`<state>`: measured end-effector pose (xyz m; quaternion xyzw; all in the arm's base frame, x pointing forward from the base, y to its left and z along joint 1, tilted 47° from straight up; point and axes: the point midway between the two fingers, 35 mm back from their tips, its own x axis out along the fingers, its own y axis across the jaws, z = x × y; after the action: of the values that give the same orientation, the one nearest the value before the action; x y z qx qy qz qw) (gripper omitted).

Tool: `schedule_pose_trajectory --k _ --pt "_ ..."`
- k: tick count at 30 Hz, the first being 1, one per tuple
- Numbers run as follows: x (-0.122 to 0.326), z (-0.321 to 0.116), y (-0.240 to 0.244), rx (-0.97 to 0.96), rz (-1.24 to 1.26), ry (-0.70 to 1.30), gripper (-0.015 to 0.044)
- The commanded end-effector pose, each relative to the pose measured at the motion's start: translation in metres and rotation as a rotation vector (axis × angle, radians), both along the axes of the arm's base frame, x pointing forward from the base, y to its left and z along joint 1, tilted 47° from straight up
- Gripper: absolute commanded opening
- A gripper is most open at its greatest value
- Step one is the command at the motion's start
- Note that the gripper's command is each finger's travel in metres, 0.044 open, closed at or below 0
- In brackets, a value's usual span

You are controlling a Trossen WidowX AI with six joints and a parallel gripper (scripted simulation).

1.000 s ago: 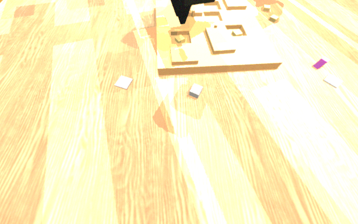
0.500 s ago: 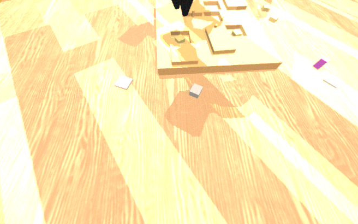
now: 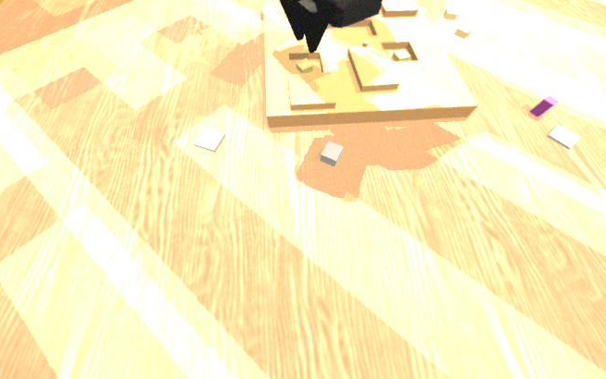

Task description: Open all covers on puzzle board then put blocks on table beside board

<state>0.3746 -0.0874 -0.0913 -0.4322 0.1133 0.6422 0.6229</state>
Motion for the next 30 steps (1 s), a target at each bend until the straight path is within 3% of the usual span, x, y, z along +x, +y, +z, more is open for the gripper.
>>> schedule_pose_trajectory --k 1,30 --pt "0.0001 -0.0016 0.0 0.005 -0.01 0.002 0.0144" --pt "0.0018 -0.0086 0.007 0.005 -0.01 0.002 0.0144"
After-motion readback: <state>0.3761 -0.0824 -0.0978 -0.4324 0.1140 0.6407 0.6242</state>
